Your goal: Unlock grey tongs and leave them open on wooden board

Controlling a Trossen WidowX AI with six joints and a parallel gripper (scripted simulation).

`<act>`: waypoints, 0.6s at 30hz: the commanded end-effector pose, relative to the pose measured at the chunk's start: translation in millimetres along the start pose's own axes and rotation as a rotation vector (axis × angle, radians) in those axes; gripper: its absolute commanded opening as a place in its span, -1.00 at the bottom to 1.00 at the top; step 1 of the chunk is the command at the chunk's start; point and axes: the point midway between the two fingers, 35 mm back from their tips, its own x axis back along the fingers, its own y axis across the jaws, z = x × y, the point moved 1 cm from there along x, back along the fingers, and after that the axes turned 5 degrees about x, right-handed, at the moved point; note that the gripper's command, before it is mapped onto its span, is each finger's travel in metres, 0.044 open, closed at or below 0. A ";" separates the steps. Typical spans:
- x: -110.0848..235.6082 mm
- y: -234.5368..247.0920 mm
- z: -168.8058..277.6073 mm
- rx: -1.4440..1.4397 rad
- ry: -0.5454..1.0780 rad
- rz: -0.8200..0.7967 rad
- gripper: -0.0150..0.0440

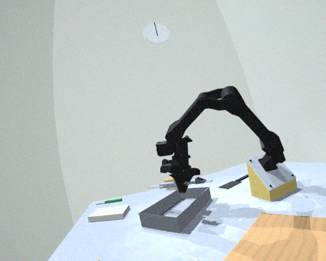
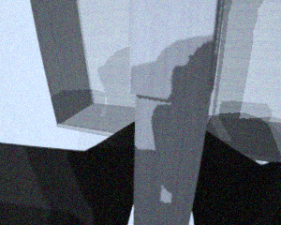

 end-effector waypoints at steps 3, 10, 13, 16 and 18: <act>1.5 4.9 0.8 -0.088 -0.018 0.198 -1.00; 3.9 5.9 2.3 -0.158 -0.047 0.344 -1.00; 3.9 5.9 2.3 -0.158 -0.047 0.344 -1.00; 3.9 5.9 2.3 -0.158 -0.047 0.344 -1.00; 3.9 5.9 2.3 -0.158 -0.047 0.344 -1.00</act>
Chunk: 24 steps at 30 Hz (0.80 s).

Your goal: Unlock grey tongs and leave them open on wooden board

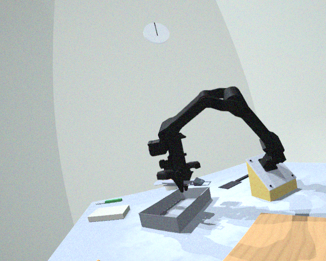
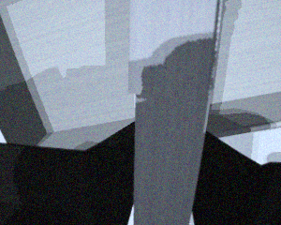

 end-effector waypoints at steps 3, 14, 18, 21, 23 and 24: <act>-0.3 3.6 1.9 -0.019 -0.002 0.002 -1.00; -3.6 41.6 24.6 -0.252 -0.016 0.008 -1.00; -5.1 57.0 36.3 -0.338 -0.017 0.008 -1.00; -6.5 67.3 44.4 -0.407 -0.019 0.007 -1.00; -7.5 74.0 50.0 -0.452 -0.020 0.007 -1.00; -8.0 77.3 52.9 -0.475 -0.020 0.007 -1.00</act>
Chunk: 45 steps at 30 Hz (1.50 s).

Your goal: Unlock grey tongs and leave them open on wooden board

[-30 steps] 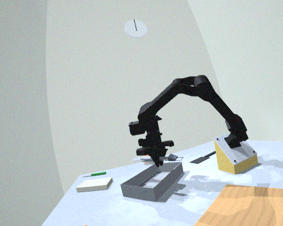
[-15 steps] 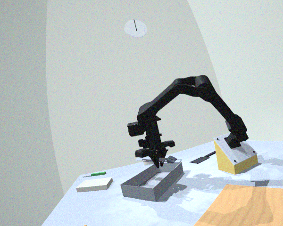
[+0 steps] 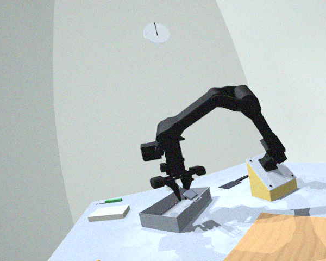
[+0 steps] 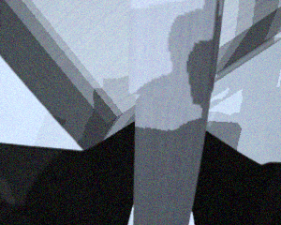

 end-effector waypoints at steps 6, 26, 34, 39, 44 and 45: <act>-0.3 20.4 40.9 -0.202 -0.002 -0.014 -1.00; -9.5 42.3 126.6 -0.639 0.020 -0.008 -1.00; -9.7 42.8 130.2 -0.577 0.019 -0.008 -1.00; -9.8 43.8 137.9 -0.389 0.013 -0.010 -1.00; -10.1 44.9 146.4 -0.192 0.010 -0.010 -1.00; -10.1 45.1 148.1 -0.153 0.009 -0.010 -1.00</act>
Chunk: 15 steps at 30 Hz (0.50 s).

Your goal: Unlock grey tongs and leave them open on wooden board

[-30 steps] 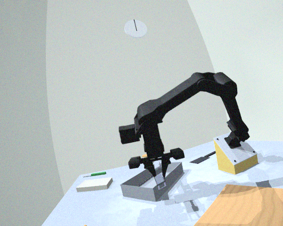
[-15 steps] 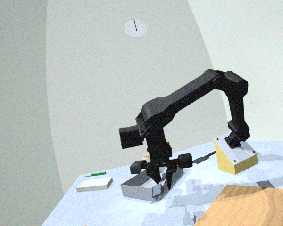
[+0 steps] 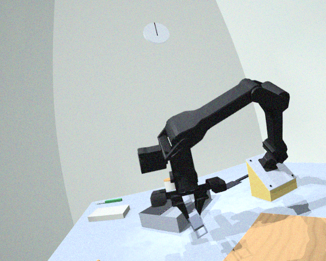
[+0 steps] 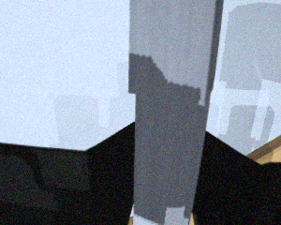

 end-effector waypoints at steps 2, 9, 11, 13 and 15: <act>3.0 -1.6 12.4 0.217 -0.004 -0.008 -1.00; 2.6 -4.1 24.2 0.493 -0.008 -0.007 -1.00; 2.4 -4.9 27.5 0.572 -0.009 -0.006 -1.00; 2.3 -5.7 30.9 0.651 -0.010 -0.005 -1.00; 2.2 -6.6 34.4 0.730 -0.011 -0.005 -1.00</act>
